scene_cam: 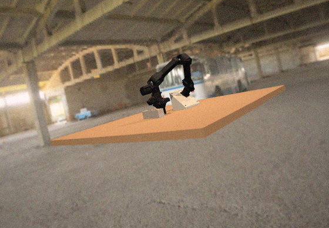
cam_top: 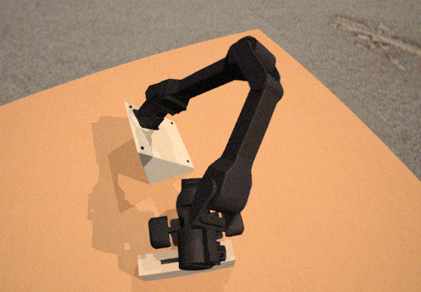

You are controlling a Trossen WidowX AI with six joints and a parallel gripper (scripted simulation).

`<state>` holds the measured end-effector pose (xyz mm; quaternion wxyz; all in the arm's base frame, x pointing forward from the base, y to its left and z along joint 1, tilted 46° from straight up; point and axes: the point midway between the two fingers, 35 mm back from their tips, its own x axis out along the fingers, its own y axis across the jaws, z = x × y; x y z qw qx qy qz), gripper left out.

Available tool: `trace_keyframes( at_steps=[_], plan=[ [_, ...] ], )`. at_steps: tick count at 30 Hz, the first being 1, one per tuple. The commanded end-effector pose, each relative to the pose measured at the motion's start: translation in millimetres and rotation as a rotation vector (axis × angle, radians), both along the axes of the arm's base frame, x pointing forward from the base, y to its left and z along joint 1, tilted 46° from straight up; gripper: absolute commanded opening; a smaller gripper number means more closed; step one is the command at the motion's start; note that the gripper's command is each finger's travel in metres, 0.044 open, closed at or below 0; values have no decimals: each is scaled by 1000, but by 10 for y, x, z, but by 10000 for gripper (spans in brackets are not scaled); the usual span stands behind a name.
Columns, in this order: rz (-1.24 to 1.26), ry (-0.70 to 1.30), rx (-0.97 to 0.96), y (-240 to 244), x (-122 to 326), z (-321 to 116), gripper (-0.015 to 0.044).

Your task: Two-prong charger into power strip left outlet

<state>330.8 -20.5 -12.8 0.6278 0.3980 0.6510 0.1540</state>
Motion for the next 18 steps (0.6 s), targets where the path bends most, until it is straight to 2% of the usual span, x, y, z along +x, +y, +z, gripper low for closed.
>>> trace_keyframes(
  at_steps=[1, 18],
  plan=[
    [1, -8, 1, -6, 30, 8, 0],
    [1, -8, 0, -27, 91, 1, 0]
  ],
)
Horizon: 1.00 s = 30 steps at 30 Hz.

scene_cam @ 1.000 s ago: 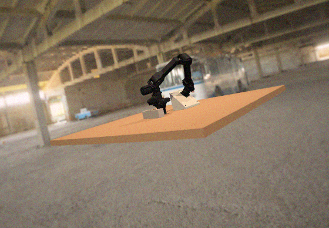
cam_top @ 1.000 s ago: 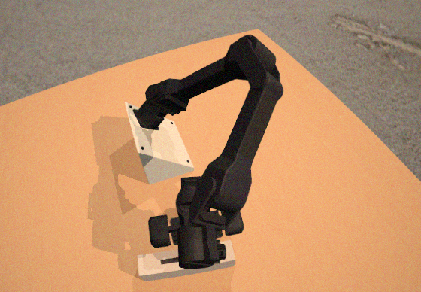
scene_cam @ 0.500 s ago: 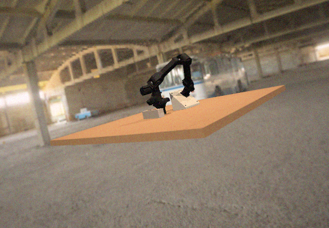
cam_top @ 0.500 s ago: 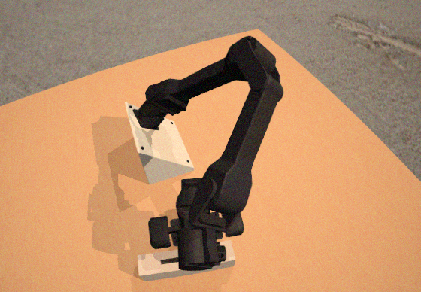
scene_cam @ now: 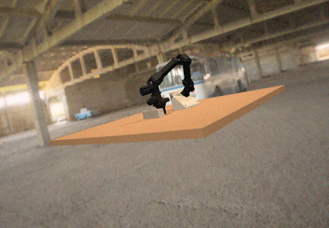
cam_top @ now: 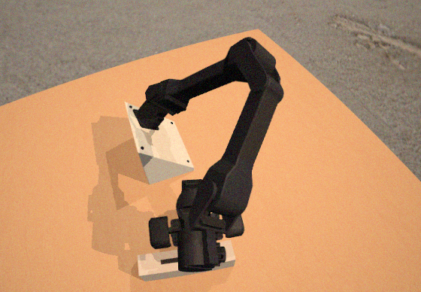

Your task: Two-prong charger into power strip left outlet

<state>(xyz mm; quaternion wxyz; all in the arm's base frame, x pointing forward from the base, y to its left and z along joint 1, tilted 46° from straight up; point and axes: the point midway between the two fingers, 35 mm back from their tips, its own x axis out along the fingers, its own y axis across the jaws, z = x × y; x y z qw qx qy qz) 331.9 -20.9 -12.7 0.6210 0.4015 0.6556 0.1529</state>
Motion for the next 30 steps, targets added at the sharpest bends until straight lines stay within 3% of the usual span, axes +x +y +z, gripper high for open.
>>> trace_keyframes(
  at_steps=[1, 30],
  plan=[
    [1, -25, -7, -23, 84, -1, 0],
    [1, -25, -7, -39, 157, -16, 0]
  ],
)
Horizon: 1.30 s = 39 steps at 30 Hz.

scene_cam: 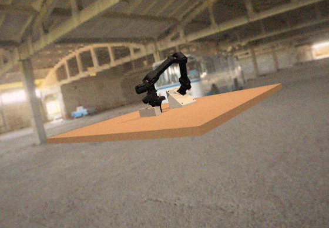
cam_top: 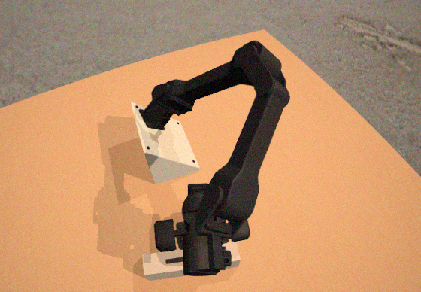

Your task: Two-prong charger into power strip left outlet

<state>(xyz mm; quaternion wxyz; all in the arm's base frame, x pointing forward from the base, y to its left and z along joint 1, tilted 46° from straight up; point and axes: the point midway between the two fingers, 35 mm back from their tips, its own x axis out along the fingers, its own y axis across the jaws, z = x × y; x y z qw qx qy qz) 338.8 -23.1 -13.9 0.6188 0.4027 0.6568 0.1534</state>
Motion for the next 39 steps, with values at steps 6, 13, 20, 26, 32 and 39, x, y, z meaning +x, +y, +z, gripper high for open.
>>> trace_keyframes(
  at_steps=[6, 13, 20, 26, 32, 39],
  plan=[
    [0, -29, -10, -13, 81, -4, 0],
    [0, -29, -10, -10, 73, -3, 0],
    [0, -29, -10, -8, 64, -1, 0],
    [0, -29, -10, -7, 57, 2, 0],
    [0, -29, -10, -8, 50, 5, 0],
    [0, -29, -10, -13, 53, 10, 0]
  ],
)
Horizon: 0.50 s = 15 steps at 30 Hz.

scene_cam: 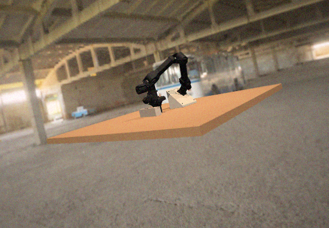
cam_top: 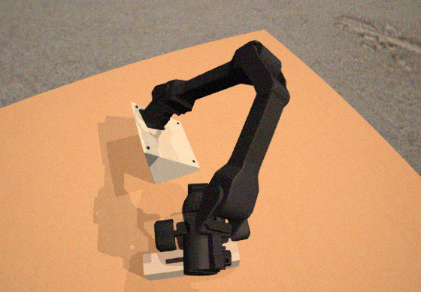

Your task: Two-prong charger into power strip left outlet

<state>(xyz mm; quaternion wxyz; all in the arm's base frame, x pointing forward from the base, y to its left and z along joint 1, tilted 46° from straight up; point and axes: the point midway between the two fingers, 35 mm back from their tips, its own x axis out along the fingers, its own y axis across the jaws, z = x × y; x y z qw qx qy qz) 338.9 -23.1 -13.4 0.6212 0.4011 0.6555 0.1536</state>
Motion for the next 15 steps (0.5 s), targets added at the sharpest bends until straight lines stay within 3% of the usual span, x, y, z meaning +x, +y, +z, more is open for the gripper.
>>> trace_keyframes(
  at_steps=[1, 15],
  plan=[
    [0, -24, -7, -14, 53, 5, 0],
    [0, -24, -7, -26, 65, 13, 0]
  ],
)
